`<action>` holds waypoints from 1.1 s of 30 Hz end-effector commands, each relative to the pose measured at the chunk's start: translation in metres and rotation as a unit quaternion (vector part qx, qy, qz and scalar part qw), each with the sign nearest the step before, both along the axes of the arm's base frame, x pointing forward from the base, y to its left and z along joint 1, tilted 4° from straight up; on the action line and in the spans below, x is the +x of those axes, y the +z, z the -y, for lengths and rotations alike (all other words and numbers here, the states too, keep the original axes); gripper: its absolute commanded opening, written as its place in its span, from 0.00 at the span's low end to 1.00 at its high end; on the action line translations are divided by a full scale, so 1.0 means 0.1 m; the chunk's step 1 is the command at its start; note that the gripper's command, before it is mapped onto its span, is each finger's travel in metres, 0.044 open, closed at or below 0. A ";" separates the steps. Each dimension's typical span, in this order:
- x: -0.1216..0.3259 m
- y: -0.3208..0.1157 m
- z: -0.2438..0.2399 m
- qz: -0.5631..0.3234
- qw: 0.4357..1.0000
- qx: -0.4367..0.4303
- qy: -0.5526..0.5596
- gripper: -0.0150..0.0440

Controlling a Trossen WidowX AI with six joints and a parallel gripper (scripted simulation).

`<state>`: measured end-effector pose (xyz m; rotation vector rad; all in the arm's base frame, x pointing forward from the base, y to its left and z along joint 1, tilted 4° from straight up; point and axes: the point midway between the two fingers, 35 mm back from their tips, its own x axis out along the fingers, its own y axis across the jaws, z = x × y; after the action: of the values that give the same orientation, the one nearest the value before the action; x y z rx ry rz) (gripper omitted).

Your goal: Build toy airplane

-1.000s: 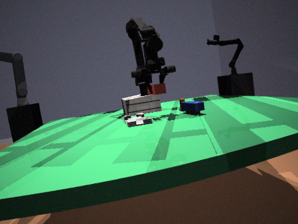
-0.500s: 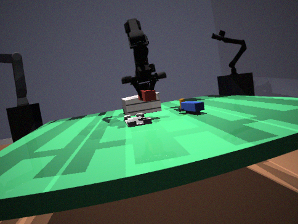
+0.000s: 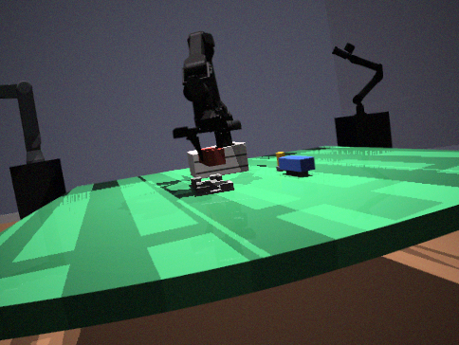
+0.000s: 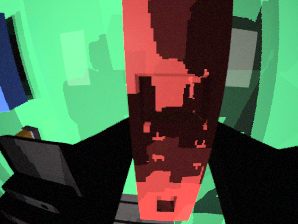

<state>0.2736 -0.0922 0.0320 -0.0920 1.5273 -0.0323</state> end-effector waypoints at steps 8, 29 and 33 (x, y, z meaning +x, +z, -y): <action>-0.04 -0.05 0.12 0.000 1.000 0.001 0.005 0.48; -0.03 -0.16 0.12 0.000 1.000 0.001 0.005 0.59; -0.02 -0.22 0.13 0.000 1.000 0.001 0.005 0.59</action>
<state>0.2708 -0.1051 0.0143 -0.0989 1.5281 -0.0276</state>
